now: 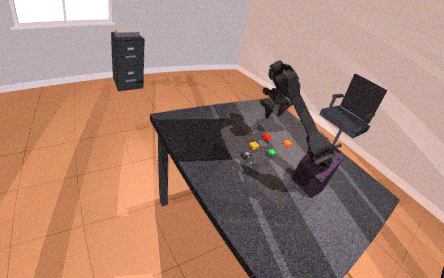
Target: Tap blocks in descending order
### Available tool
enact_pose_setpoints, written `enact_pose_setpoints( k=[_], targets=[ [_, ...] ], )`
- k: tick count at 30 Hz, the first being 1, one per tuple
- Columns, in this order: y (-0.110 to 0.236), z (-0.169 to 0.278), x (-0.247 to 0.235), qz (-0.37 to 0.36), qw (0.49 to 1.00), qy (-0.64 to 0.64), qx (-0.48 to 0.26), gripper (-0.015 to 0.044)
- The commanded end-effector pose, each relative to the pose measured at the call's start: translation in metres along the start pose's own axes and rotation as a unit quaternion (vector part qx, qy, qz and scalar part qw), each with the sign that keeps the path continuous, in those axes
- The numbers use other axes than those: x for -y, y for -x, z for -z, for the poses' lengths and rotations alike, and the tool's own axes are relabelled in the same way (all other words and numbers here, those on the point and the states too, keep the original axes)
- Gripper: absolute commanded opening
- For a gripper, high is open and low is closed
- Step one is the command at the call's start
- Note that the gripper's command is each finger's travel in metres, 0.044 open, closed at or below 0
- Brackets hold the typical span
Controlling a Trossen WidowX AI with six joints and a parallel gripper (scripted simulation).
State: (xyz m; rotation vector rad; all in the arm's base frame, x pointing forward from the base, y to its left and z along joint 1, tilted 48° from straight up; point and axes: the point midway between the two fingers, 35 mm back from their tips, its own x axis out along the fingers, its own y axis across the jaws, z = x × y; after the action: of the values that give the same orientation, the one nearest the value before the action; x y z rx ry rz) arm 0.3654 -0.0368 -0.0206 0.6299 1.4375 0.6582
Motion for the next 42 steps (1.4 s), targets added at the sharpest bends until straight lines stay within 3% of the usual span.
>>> enact_pose_setpoints(
  k=[1,8,17,21,23,28,35,42],
  targets=[
    [0.000,0.001,0.001,0.001,1.000,0.000,-0.002,0.0400],
    [0.000,0.001,-0.002,0.001,1.000,0.000,-0.002,0.0400],
    [0.000,0.041,-0.111,-0.001,1.000,-0.001,-0.004,0.0400],
    [-0.001,0.046,-0.119,-0.002,1.000,-0.001,-0.004,0.0400],
    [-0.012,0.045,-0.119,-0.001,1.000,-0.001,-0.004,0.0348],
    [-0.079,0.046,-0.120,-0.004,1.000,-0.001,-0.004,0.0216],
    [-0.082,0.047,-0.120,-0.004,1.000,-0.001,-0.004,0.0032],
    [-0.082,0.047,-0.120,-0.004,1.000,-0.001,-0.004,0.0020]
  ],
)
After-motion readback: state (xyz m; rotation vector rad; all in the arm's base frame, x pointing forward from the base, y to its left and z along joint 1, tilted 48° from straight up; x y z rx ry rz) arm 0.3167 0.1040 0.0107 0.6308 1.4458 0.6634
